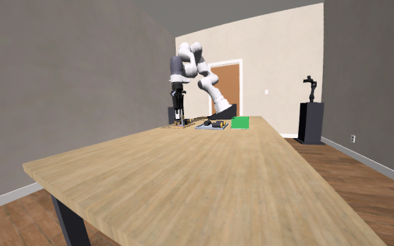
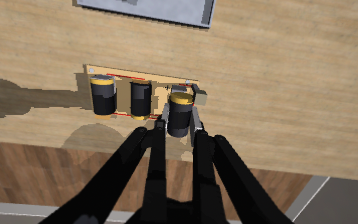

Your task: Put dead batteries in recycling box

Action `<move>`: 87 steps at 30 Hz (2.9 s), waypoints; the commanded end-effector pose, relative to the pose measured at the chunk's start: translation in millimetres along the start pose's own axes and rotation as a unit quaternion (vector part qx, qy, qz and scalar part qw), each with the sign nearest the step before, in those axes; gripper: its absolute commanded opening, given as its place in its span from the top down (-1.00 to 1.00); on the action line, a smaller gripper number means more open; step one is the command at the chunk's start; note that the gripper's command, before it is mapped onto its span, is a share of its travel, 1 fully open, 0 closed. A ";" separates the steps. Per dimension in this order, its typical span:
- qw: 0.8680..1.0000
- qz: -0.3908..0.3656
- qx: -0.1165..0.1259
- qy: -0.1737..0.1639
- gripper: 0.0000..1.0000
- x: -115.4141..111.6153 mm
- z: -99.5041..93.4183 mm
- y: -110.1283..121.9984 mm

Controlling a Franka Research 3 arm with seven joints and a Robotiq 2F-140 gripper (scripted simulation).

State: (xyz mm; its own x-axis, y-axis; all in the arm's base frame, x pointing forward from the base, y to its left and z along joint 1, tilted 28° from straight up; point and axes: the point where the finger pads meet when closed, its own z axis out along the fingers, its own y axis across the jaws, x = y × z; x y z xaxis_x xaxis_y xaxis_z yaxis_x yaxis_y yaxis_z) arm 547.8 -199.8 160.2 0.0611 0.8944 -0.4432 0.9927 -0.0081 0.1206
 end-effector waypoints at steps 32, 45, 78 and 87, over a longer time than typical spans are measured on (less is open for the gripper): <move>1.000 0.030 0.005 -0.005 0.68 -0.2 -65.7 -1.5; 1.000 0.030 0.005 -0.005 0.68 23.9 -65.5 -3.4; 0.999 0.038 0.005 -0.005 0.68 170.2 -64.3 -15.0; 0.999 0.038 0.005 -0.005 0.68 170.2 -64.3 -15.0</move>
State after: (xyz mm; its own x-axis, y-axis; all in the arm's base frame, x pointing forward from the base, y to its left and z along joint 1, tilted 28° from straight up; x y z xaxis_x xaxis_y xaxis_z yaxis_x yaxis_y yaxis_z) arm 534.1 -20.8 139.0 0.1236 0.8859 -0.4471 0.9885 -0.0704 0.1338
